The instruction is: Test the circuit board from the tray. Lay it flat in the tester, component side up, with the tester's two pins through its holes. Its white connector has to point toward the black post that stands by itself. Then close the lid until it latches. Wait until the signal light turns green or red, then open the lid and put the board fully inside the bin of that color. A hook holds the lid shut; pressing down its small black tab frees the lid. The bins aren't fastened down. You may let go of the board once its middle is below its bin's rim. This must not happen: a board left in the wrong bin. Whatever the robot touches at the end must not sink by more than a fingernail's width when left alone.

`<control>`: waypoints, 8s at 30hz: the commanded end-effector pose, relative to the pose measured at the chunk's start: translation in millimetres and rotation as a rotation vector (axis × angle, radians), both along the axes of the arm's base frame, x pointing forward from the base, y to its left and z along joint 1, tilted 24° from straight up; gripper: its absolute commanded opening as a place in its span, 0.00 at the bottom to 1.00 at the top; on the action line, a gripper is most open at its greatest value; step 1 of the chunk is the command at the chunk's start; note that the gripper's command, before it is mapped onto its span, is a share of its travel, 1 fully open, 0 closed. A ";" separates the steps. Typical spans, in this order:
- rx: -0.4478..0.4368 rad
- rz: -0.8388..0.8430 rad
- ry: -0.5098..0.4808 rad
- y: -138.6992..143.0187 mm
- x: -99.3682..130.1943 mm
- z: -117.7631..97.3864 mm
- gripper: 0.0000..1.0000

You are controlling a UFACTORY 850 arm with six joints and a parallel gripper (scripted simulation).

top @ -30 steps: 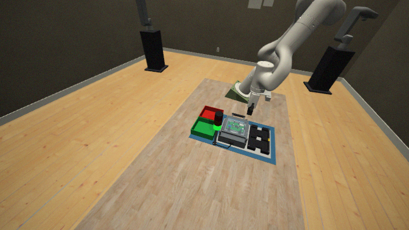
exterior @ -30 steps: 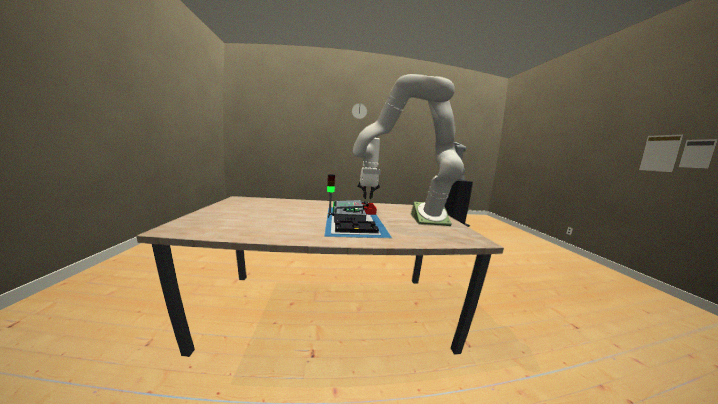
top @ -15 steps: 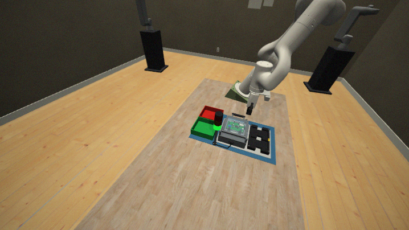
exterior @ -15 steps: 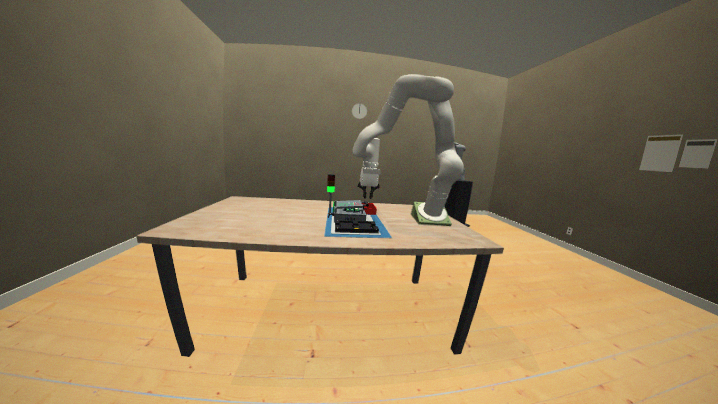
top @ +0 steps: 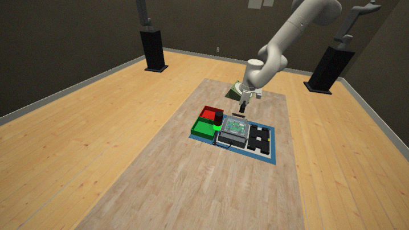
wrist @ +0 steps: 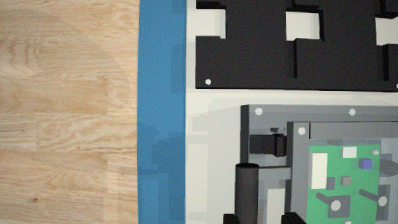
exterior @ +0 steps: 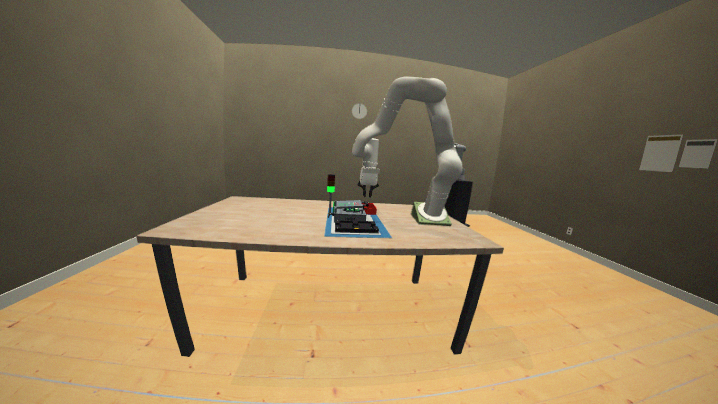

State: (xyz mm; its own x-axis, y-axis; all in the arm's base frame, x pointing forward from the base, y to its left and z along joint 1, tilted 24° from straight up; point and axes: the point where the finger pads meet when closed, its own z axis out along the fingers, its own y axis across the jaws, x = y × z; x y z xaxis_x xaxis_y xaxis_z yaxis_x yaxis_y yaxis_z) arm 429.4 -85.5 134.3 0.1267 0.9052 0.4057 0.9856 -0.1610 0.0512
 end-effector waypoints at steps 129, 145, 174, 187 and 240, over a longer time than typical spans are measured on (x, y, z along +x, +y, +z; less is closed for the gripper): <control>0.000 0.000 -0.003 10.7 5.9 -57.6 0.00; 0.000 0.000 -0.003 10.7 5.9 -57.6 0.00; 0.000 0.000 -0.003 -14.4 12.9 -3.8 0.00; 0.000 0.000 -0.003 -17.4 14.5 2.2 0.00; 0.000 0.000 -0.003 -16.4 14.7 0.0 0.28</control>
